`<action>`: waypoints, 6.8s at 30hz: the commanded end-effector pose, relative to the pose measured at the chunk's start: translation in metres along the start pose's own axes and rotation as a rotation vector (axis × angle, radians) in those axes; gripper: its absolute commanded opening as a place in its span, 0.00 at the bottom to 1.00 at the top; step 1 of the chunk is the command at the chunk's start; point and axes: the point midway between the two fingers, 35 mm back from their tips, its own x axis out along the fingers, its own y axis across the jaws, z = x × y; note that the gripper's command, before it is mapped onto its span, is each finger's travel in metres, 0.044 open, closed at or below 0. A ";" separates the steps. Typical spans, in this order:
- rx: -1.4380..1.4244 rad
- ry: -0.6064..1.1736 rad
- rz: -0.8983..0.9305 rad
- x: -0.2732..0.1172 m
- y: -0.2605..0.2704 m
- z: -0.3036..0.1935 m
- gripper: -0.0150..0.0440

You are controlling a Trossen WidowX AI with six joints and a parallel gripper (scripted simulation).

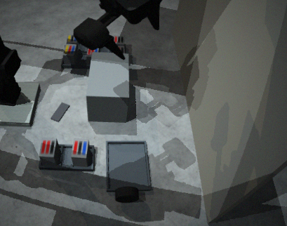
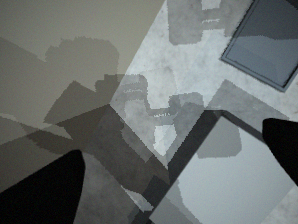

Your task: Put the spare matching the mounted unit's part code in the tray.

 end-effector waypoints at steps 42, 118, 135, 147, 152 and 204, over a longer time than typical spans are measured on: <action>-1.347 0.479 -0.049 0.050 0.077 -0.142 1.00; -2.472 0.593 0.299 0.091 -0.009 -0.371 0.76; -2.472 0.594 0.299 0.114 -0.021 -0.380 0.76; -2.465 0.598 0.303 0.113 -0.022 -0.380 0.67; -2.465 0.598 0.303 0.113 -0.022 -0.380 0.48; -2.472 0.593 0.304 0.000 0.025 -0.339 0.25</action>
